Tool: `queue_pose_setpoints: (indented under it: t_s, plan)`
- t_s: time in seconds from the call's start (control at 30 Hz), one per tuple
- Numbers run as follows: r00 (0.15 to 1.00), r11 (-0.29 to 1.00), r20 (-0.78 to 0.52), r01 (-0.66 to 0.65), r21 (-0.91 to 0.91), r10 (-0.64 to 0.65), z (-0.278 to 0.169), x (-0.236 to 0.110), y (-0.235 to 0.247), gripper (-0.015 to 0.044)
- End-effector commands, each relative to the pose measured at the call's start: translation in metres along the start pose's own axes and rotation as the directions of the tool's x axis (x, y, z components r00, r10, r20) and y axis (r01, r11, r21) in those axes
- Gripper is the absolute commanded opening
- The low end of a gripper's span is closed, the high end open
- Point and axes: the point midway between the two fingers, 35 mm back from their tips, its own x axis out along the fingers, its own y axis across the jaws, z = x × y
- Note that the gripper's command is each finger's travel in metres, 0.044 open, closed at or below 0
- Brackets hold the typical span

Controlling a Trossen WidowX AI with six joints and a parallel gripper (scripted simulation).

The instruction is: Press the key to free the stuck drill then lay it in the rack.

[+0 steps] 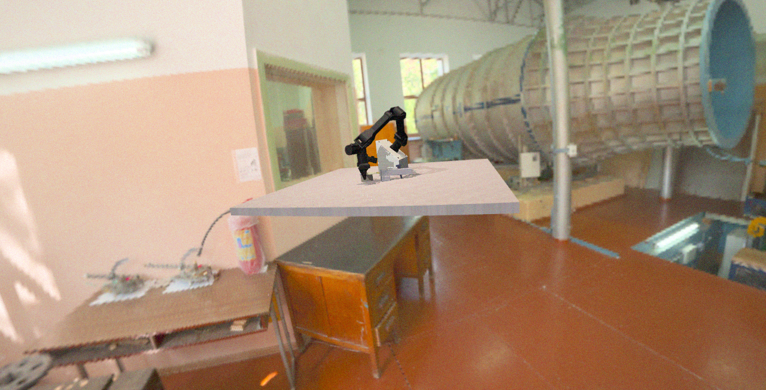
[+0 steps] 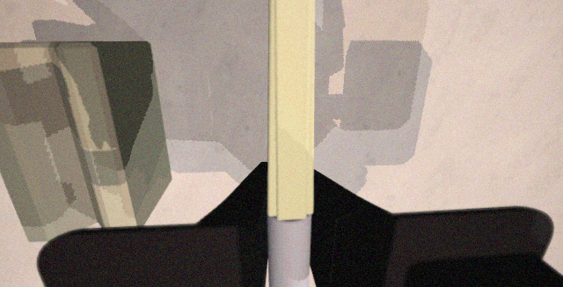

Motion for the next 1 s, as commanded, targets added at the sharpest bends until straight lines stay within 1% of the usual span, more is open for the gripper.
queue_pose_setpoints:
  t_s: [0.0, 0.43, 0.97]
  plan:
    - [1.0, 1.0, -0.007, -0.001, -0.002, 0.001, -0.009, -0.002, 0.0, 0.0]
    - [1.0, 1.0, -0.008, -0.001, -0.003, 0.001, -0.024, -0.004, 0.0, 0.0]
    - [1.0, 1.0, -0.008, -0.001, -0.003, 0.001, -0.019, -0.011, -0.001, 0.0]
